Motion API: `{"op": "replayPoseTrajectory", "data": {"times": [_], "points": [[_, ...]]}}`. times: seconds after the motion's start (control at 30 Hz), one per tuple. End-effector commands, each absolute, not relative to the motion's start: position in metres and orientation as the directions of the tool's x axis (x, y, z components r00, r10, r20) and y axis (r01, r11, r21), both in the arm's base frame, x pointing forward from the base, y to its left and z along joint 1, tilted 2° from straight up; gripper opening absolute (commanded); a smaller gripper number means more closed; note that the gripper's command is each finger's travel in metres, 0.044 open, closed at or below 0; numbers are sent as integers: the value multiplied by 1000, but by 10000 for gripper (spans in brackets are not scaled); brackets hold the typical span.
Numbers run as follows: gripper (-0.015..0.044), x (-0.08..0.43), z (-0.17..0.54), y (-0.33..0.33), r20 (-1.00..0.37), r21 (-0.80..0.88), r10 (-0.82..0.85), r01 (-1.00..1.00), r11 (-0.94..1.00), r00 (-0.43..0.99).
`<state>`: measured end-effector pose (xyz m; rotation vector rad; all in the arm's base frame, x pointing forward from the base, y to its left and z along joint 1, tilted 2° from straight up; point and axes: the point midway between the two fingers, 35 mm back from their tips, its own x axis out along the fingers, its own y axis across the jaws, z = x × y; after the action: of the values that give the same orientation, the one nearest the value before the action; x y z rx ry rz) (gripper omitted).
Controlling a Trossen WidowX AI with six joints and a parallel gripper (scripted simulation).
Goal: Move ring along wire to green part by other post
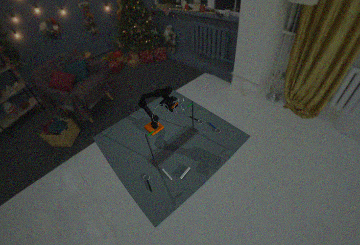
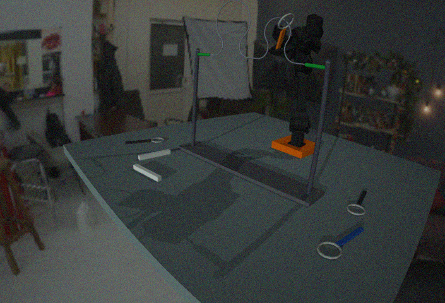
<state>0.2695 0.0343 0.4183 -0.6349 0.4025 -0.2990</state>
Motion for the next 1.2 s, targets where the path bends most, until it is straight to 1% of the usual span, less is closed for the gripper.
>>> {"op": "replayPoseTrajectory", "data": {"times": [0.0,0.47,0.83,1.17], "points": [[-150,268,423,29,-235,-680,-417,158,716,878],[-150,267,437,16,-104,-858,-481,166,485,870],[-150,266,449,10,2,-943,-503,169,288,864],[-150,265,462,6,105,-982,-503,170,84,858]]}}
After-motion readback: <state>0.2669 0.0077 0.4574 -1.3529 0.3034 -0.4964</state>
